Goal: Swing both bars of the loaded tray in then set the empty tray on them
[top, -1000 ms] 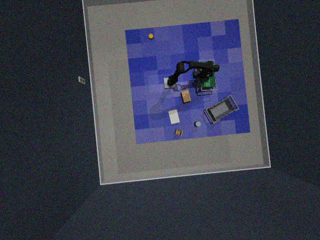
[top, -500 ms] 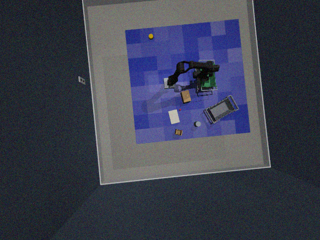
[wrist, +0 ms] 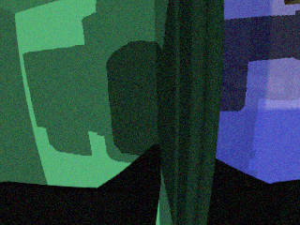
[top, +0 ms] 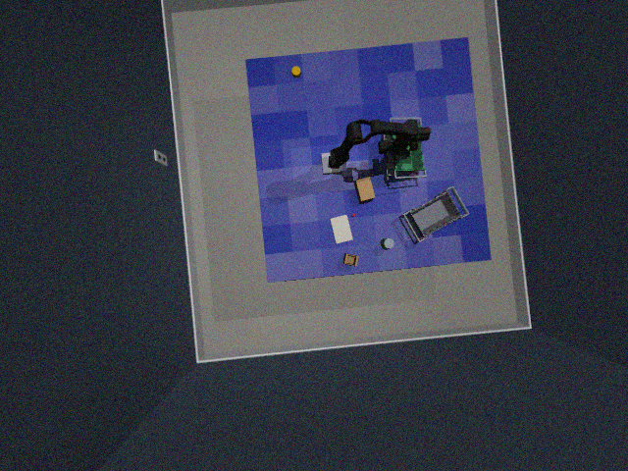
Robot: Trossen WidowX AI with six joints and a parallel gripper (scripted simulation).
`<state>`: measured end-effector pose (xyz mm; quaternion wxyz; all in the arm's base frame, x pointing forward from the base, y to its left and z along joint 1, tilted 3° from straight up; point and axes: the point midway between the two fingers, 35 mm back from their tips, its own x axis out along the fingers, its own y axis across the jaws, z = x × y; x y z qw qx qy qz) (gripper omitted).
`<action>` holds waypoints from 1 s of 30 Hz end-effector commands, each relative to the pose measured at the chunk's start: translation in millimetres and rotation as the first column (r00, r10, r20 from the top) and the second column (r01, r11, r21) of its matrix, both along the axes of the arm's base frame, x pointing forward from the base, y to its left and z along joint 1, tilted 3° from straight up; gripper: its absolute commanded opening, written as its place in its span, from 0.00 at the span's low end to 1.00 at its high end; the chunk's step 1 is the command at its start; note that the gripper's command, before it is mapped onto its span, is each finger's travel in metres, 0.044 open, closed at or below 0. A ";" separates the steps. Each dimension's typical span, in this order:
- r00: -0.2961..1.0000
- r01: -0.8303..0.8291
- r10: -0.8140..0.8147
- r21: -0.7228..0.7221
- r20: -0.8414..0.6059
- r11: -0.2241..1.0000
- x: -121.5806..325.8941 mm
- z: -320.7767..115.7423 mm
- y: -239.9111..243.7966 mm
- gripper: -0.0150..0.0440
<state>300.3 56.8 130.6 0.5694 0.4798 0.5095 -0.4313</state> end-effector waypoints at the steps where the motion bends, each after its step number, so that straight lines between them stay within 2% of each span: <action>1: 0.999 0.003 -0.003 -0.005 -0.033 1.000 -5.5 -7.0 -0.4 0.25; 9: 0.999 0.003 -0.003 -0.005 -0.033 1.000 -5.5 -7.0 -0.4 0.25; 10: 1.000 0.000 0.000 0.000 -0.001 1.000 -0.2 -0.4 0.0 0.25; 30: 0.999 0.003 -0.003 -0.005 -0.034 1.000 -7.3 -14.7 -0.7 0.25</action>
